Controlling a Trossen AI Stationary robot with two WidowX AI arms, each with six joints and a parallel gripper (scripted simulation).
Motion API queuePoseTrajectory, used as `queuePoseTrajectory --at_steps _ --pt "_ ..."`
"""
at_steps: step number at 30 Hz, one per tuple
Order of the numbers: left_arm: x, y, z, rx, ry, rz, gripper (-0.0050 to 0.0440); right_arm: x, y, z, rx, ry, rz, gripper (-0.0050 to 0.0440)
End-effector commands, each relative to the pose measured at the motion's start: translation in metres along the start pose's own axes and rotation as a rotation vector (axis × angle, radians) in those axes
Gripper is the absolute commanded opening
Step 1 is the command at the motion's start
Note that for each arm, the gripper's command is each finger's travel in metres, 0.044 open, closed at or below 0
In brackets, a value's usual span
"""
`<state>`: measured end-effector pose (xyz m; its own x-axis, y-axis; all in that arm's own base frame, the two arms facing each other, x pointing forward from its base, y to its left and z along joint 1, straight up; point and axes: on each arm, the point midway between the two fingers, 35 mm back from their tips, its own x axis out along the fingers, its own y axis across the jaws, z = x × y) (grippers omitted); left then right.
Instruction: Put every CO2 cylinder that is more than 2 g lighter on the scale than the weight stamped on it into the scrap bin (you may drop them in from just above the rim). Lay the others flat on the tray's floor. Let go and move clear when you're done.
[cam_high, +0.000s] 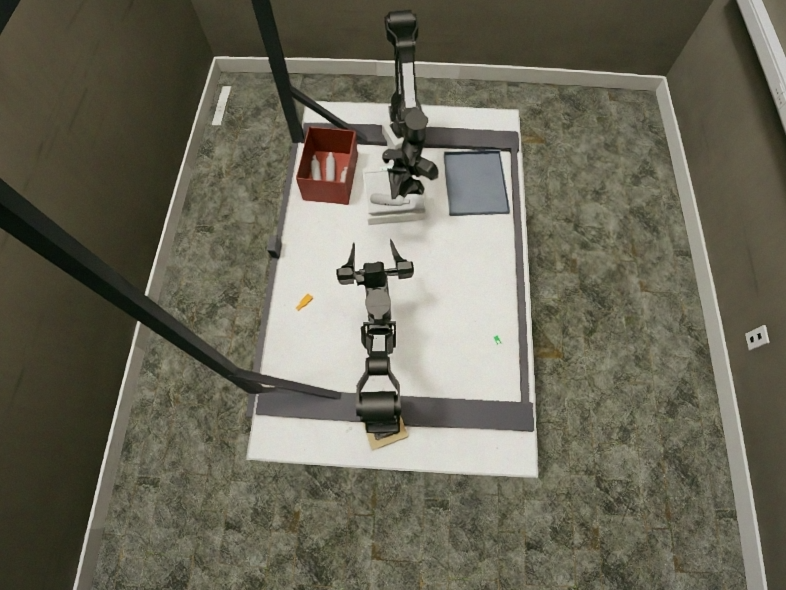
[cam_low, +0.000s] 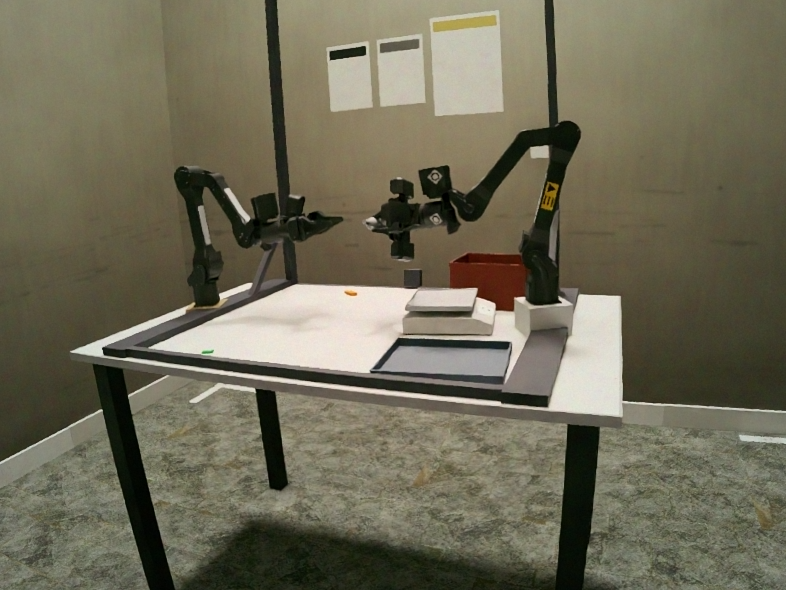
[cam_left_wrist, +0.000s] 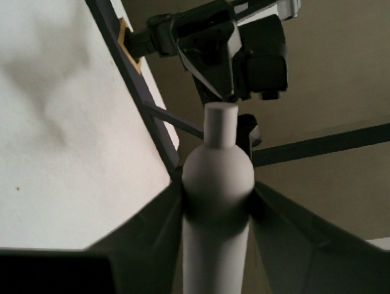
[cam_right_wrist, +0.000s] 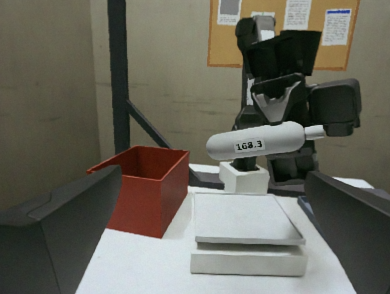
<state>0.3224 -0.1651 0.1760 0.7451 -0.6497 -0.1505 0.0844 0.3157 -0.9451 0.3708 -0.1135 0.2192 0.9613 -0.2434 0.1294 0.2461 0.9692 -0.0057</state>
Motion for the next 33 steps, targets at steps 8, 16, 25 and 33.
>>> queuePoseTrajectory --at_steps 8,16,25,33 --pt "0.006 -0.020 0.015 0.155 0.092 0.081 -0.0050 -0.016 0.026 0.046 0.003 -0.018 0.067 0.0440" --pt "0.009 -0.010 0.014 0.202 0.172 0.187 -0.0050 -0.026 0.038 0.061 0.008 -0.007 0.096 0.0440" --pt "0.015 -0.008 0.015 0.306 0.267 0.298 -0.0050 -0.040 0.056 0.083 0.015 0.008 0.143 0.0440" --pt "0.015 0.000 0.011 0.364 0.363 0.408 -0.0050 -0.048 0.067 0.096 0.020 0.017 0.172 0.0440"
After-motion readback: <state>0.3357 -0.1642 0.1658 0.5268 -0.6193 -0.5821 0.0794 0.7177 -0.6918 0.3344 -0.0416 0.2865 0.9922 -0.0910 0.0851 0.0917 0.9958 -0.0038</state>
